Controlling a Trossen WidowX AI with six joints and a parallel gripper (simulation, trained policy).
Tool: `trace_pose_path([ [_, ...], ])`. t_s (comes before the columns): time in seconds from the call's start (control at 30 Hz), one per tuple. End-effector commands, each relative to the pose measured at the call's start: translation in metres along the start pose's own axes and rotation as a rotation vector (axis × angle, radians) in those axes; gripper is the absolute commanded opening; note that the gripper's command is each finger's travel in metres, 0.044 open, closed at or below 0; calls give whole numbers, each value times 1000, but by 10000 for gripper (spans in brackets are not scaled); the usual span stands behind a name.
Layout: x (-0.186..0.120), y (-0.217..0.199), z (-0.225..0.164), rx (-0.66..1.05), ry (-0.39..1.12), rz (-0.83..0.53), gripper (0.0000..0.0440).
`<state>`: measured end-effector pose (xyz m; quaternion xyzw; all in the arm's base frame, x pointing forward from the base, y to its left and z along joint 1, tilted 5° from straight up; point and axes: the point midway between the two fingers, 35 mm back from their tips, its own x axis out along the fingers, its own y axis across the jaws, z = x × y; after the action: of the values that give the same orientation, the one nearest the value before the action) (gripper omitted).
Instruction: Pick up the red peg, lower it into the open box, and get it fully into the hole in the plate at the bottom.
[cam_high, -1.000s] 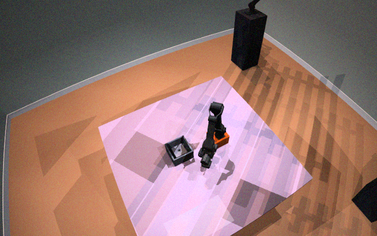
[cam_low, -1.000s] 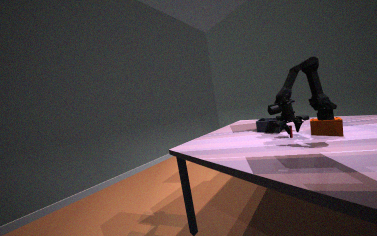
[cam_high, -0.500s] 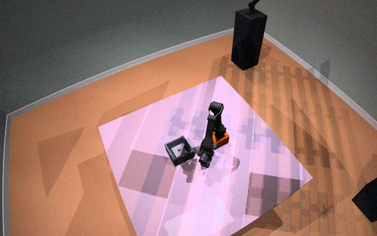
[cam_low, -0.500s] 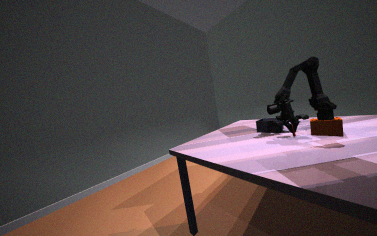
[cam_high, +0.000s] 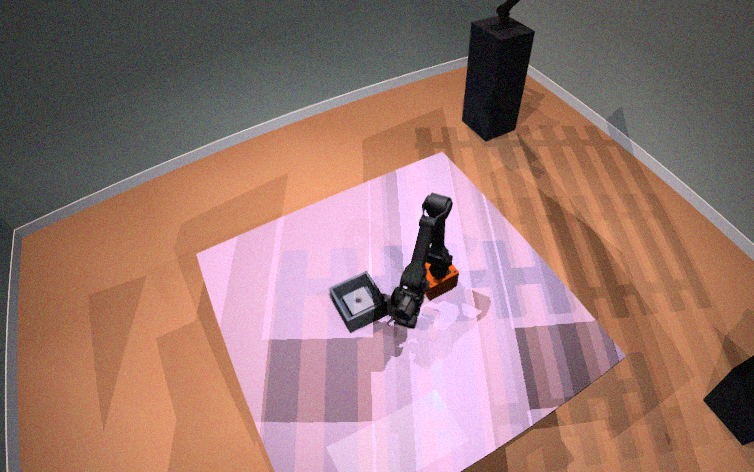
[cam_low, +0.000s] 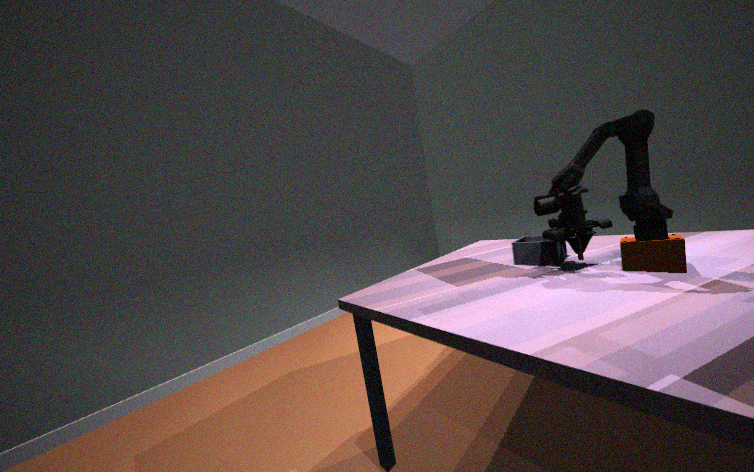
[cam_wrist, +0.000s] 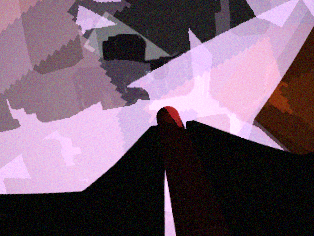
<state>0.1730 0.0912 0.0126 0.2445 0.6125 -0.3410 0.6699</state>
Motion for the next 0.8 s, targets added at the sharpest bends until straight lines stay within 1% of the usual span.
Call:
trace_pose_path([
  [0.0, -13, 1, 10, -27, -31, 19, 0],
  [0.53, -67, 15, 55, -89, -125, 90, 0],
  [0.77, -80, 20, 81, -76, -149, 104, 0],
])
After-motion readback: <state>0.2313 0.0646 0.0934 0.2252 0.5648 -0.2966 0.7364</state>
